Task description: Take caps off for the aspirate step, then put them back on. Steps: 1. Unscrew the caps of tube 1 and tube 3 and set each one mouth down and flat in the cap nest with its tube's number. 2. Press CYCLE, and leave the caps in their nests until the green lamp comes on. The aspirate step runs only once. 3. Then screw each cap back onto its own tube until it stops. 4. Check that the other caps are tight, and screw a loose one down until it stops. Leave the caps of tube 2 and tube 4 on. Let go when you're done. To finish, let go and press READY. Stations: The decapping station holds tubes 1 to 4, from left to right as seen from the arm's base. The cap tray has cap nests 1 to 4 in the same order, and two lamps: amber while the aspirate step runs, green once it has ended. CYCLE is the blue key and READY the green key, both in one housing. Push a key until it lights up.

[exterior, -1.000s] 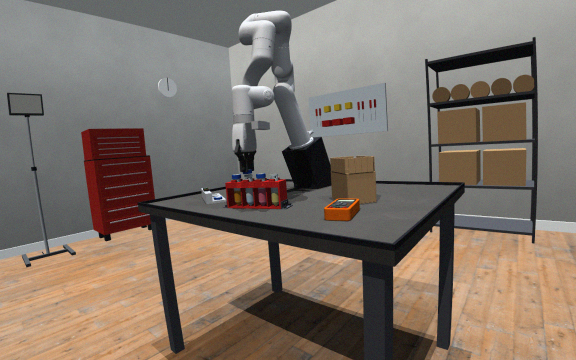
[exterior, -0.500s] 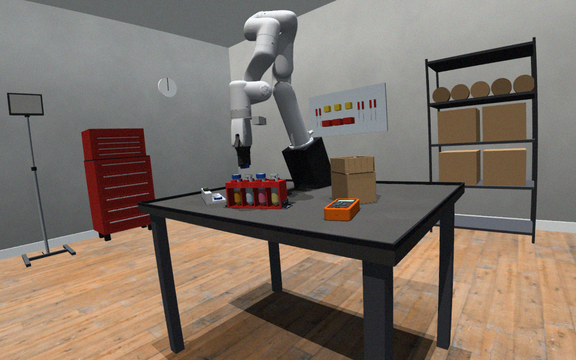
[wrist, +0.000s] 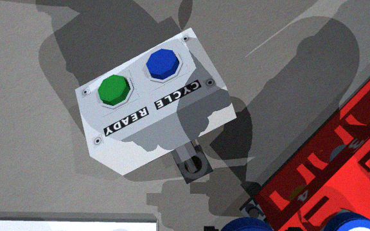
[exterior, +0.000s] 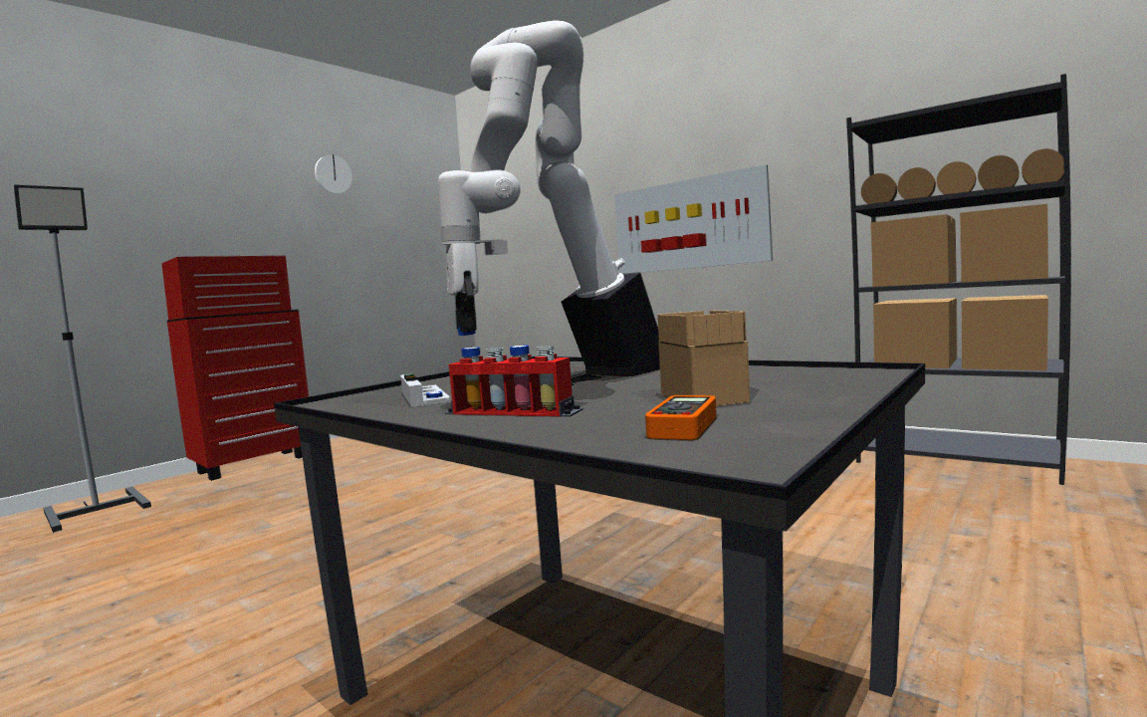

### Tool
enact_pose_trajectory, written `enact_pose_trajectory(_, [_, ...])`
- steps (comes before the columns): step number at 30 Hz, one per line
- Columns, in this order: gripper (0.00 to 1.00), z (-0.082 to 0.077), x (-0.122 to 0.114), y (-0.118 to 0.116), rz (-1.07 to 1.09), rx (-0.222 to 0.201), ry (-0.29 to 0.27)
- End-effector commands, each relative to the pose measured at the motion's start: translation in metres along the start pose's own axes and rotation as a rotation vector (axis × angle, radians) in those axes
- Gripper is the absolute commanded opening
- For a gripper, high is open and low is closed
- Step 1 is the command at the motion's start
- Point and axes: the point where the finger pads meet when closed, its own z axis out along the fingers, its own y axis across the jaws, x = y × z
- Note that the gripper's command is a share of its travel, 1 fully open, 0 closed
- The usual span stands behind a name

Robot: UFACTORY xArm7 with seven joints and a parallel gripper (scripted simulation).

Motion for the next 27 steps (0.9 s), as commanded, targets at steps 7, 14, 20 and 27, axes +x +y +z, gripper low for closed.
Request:
enact_pose_trajectory(7, [0.0, 0.003, -0.023, -0.062, -0.021, -0.068, 0.008])
enact_pose_trajectory(14, [0.0, 0.006, -0.04, -0.116, -0.021, -0.068, 0.008])
enact_pose_trajectory(20, [0.0, 0.01, -0.054, -0.162, -0.021, -0.067, 0.008])
enact_pose_trajectory(27, [0.0, 0.012, -0.067, -0.202, -0.021, -0.067, 0.008])
